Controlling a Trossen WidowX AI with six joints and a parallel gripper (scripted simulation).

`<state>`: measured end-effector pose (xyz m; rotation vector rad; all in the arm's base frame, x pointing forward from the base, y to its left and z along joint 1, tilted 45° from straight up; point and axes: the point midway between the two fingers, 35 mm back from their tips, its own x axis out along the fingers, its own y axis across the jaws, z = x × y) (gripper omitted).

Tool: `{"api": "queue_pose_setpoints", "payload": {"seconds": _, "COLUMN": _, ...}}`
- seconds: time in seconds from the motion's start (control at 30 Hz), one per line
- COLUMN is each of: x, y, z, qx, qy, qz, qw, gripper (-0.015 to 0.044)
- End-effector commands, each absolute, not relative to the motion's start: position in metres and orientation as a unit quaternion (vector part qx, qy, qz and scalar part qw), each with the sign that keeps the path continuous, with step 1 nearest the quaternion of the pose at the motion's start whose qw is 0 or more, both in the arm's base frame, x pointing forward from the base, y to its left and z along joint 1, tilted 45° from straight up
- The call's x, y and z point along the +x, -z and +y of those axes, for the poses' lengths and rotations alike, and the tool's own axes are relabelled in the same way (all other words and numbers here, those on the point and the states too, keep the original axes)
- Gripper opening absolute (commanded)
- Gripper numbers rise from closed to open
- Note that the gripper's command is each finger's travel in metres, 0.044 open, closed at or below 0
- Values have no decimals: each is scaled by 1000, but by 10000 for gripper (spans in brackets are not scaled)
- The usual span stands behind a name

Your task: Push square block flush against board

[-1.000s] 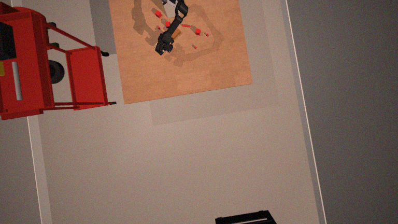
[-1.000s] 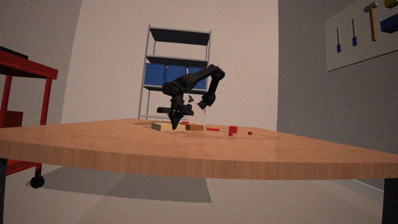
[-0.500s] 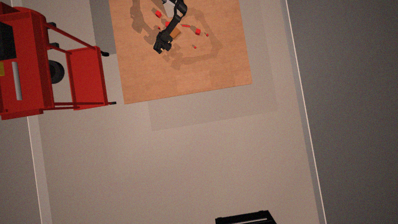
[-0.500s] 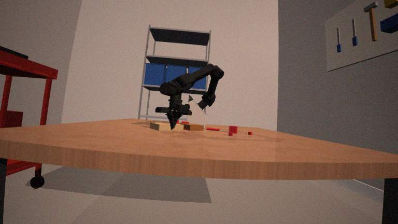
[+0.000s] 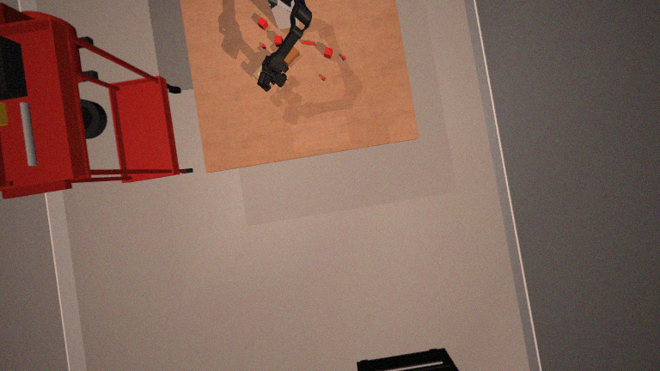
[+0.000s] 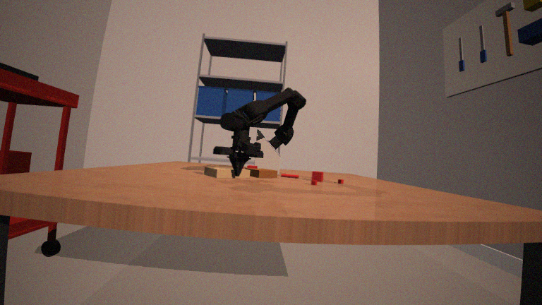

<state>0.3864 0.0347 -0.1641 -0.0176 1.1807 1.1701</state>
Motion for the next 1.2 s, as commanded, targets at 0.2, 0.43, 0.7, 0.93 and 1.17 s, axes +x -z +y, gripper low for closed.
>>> {"api": "queue_pose_setpoints", "payload": {"seconds": 0.2, "x": 395, "y": 160, "z": 46, "qx": -4, "qy": -522, "qz": 527, "qw": 670, "gripper": 0}}
{"api": "queue_pose_setpoints", "payload": {"seconds": 0.43, "x": 404, "y": 155, "z": 53, "qx": -3, "qy": -522, "qz": 527, "qw": 670, "gripper": 0}}
{"api": "queue_pose_setpoints", "payload": {"seconds": 0.7, "x": 412, "y": 118, "z": 16, "qx": -4, "qy": -522, "qz": 527, "qw": 671, "gripper": 0}}
{"api": "queue_pose_setpoints", "payload": {"seconds": 0.93, "x": 407, "y": 126, "z": 2, "qx": -1, "qy": -515, "qz": 527, "qw": 676, "gripper": 0}}
{"api": "queue_pose_setpoints", "payload": {"seconds": 1.17, "x": 326, "y": 178, "z": -70, "qx": -11, "qy": -515, "qz": 531, "qw": 673, "gripper": 0}}
